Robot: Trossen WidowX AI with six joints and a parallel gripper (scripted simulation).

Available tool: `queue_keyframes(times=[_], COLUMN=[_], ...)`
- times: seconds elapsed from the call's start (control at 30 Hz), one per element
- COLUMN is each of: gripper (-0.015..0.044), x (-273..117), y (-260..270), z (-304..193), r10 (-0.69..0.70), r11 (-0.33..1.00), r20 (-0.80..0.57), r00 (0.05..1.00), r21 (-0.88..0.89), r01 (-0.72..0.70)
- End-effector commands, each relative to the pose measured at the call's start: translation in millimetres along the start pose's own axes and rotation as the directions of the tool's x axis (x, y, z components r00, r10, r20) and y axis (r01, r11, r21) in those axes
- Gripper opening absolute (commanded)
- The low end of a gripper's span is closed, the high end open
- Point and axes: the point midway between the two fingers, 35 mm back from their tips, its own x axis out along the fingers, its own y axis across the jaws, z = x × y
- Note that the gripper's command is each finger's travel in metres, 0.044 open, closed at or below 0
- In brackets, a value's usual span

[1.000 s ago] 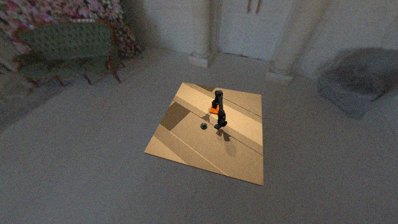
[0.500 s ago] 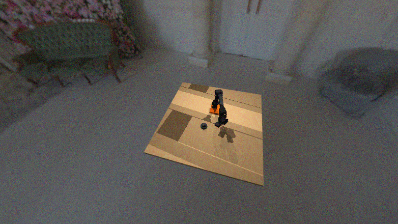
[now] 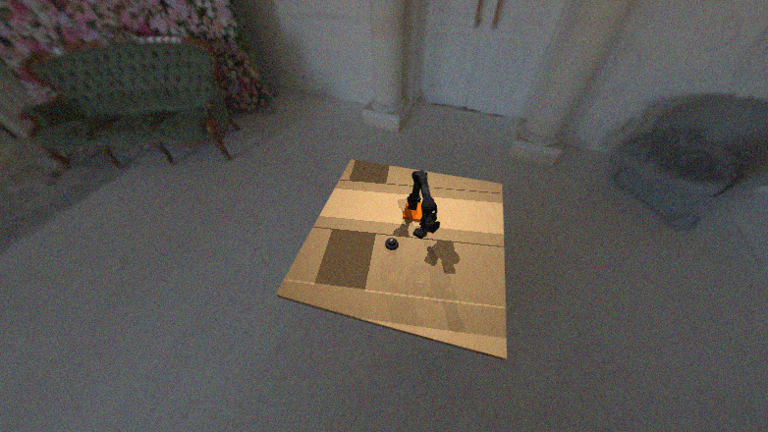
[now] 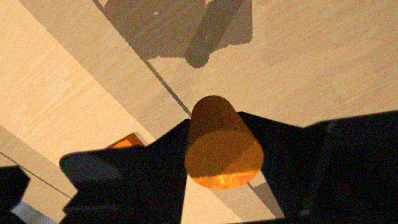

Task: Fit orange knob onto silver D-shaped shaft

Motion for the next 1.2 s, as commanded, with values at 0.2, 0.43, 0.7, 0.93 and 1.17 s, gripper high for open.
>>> queue_keyframes(times=[0.2, 0.43, 0.7, 0.93, 1.17], gripper=[0.0, 0.0, 0.0, 0.0, 0.0], x=[-10, -24, -41, -58, -73], y=[5, 13, 22, 31, 39], z=[-3, -8, -13, -19, -24], r10=[-0.103, -0.245, -0.412, -0.568, -0.689], r11=[0.995, 0.97, 0.911, 0.823, 0.724], r20=[-0.002, -0.005, -0.005, -0.004, -0.003], r00=[0.995, 0.97, 0.911, 0.823, 0.724], r21=[-0.001, -0.003, -0.004, -0.003, -0.002], r01=[0.103, 0.245, 0.412, 0.568, 0.689])
